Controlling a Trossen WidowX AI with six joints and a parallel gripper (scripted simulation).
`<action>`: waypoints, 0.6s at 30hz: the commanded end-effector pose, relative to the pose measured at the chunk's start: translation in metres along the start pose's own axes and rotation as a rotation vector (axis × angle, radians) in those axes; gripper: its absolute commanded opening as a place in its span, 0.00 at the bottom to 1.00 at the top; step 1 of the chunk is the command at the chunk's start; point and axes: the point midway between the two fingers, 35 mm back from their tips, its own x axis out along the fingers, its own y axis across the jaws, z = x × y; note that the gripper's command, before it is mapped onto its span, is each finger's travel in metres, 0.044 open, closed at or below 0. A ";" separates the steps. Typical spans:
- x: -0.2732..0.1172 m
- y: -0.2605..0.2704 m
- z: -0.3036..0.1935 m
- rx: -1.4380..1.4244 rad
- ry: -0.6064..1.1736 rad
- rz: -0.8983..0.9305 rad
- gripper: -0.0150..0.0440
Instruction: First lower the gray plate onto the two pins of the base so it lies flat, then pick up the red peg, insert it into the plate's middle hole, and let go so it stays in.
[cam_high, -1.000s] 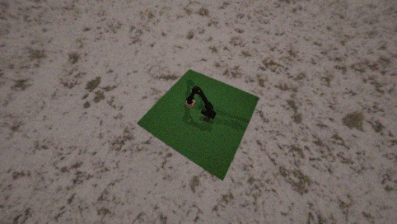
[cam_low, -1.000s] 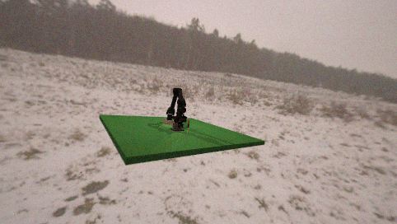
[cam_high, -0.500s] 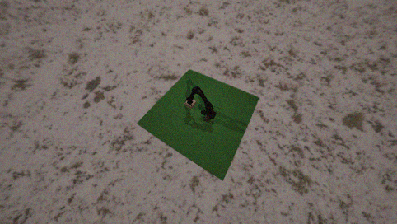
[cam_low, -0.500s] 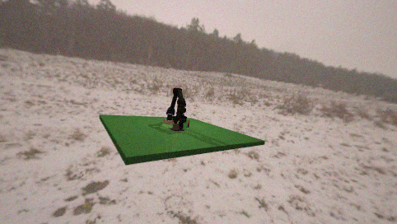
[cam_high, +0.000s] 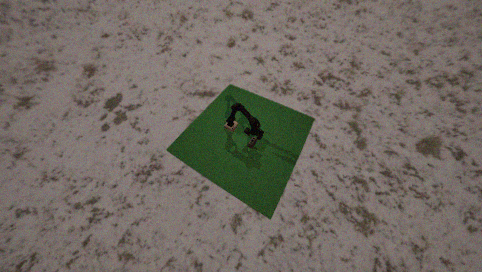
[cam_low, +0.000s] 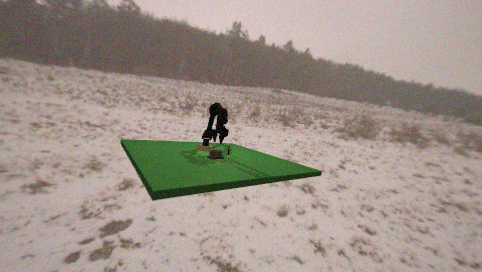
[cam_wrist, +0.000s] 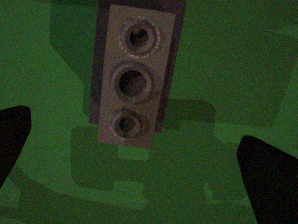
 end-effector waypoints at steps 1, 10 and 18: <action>-0.020 0.002 0.000 -0.004 0.004 0.000 1.00; -0.021 0.009 0.041 0.426 0.003 0.000 1.00; -0.022 0.027 0.096 1.053 0.000 0.001 1.00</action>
